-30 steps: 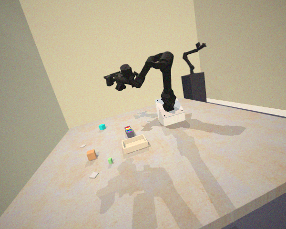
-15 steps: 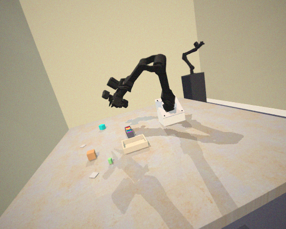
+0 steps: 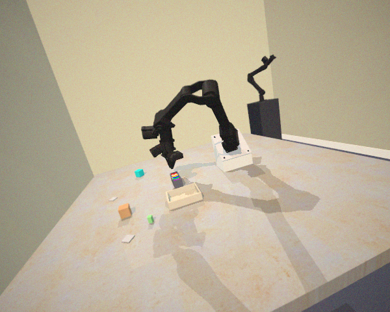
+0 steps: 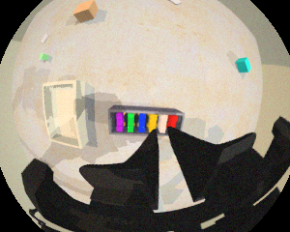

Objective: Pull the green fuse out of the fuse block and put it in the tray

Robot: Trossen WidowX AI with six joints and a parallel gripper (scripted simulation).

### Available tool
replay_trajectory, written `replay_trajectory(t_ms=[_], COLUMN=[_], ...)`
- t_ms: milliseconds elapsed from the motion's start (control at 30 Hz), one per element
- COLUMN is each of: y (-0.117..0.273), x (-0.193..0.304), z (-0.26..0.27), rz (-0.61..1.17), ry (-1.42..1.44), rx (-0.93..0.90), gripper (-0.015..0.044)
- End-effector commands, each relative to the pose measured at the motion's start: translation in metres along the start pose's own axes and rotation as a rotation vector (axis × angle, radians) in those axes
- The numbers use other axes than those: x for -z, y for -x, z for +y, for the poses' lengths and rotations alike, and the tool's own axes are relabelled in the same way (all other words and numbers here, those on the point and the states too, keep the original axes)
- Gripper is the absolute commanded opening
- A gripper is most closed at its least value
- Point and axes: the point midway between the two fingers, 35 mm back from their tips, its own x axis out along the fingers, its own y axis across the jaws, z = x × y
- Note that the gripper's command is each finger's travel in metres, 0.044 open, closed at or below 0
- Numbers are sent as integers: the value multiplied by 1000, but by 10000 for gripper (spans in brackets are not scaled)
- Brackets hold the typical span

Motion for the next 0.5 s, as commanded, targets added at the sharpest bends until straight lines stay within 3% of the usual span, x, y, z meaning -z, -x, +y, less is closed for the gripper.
replay_trajectory(t_ms=[0,467], y=[-1,-6], x=[-1,-3], z=[30,33], rz=[71,71], ry=[-256,-256], rx=[-120,-120], gripper=[62,62])
